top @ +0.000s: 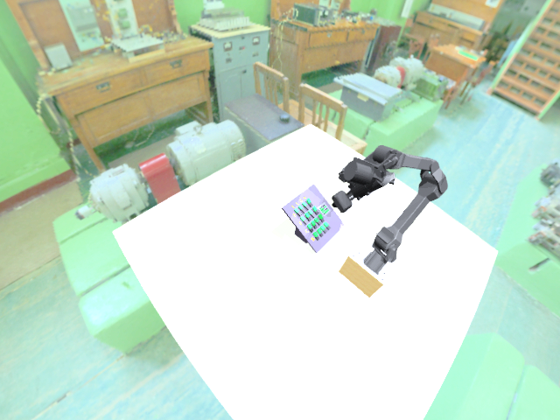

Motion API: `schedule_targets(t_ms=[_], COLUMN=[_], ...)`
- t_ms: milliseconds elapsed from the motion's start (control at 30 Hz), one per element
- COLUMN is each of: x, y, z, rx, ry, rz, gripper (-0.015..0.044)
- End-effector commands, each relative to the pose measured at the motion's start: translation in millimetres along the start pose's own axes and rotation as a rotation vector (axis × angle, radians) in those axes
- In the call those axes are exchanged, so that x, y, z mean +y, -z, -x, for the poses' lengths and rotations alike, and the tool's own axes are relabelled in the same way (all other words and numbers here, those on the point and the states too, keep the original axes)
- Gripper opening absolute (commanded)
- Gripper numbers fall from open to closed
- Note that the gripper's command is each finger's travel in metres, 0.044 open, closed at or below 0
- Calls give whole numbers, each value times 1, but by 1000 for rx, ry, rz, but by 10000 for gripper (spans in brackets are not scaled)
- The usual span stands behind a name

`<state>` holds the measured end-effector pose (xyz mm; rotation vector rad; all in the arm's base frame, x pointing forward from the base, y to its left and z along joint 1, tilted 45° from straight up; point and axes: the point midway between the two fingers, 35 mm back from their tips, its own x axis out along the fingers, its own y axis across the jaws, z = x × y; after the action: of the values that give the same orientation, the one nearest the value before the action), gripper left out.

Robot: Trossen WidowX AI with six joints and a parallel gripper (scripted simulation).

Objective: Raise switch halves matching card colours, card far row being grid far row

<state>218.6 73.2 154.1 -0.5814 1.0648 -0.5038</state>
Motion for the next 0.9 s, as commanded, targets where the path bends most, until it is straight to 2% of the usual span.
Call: schedule_targets(t_ms=[0,67,267,467,633,867], x=[2,16,62,63,61,61], y=[-1,-10,-37,-38,-37,-37], z=[-2,-18,-97,-100,-133,-143], rx=[0,0,-3,-3,-28,-30], ry=[0,1,27,28,29,30], rz=[1,13,61,63,63,62], gripper=[374,321,164,6,0,0])
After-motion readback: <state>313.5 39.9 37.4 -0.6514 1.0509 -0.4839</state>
